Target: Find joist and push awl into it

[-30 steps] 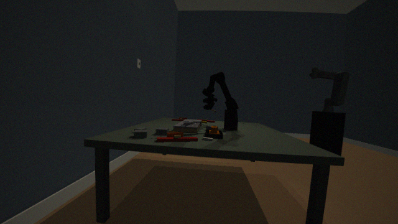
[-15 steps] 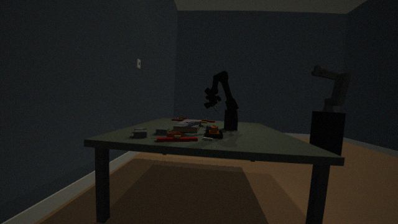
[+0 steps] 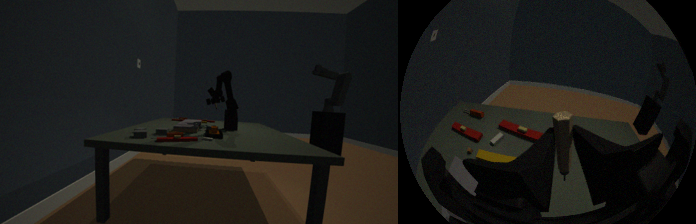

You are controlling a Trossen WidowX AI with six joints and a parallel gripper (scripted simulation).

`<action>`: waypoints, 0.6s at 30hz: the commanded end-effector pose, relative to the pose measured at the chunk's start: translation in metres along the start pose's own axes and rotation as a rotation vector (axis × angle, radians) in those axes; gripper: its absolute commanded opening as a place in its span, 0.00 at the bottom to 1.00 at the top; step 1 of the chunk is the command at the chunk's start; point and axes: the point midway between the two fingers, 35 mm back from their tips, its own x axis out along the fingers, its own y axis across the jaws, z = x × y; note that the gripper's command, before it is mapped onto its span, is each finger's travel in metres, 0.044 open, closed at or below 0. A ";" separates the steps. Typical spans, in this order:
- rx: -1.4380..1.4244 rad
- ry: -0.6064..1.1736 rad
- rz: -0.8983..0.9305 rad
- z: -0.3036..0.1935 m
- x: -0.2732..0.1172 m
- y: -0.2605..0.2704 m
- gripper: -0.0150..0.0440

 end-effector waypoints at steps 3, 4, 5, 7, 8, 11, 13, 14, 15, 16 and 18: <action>0.002 0.003 0.002 0.001 -0.001 0.004 0.25; 0.004 0.005 0.003 0.002 -0.001 0.007 0.25; 0.007 0.008 0.004 0.002 -0.002 0.011 0.25; 0.013 0.014 0.007 0.004 -0.004 0.021 0.25; 0.016 0.018 0.009 0.005 -0.005 0.027 0.25; 0.023 0.027 0.013 0.008 -0.010 0.043 0.25; 0.027 0.032 0.017 0.009 -0.013 0.055 0.25; 0.028 0.035 0.019 0.009 -0.016 0.061 0.25; 0.030 0.037 0.021 0.010 -0.018 0.066 0.25; 0.031 0.039 0.022 0.010 -0.020 0.072 0.25; 0.034 0.044 0.025 0.011 -0.026 0.083 0.25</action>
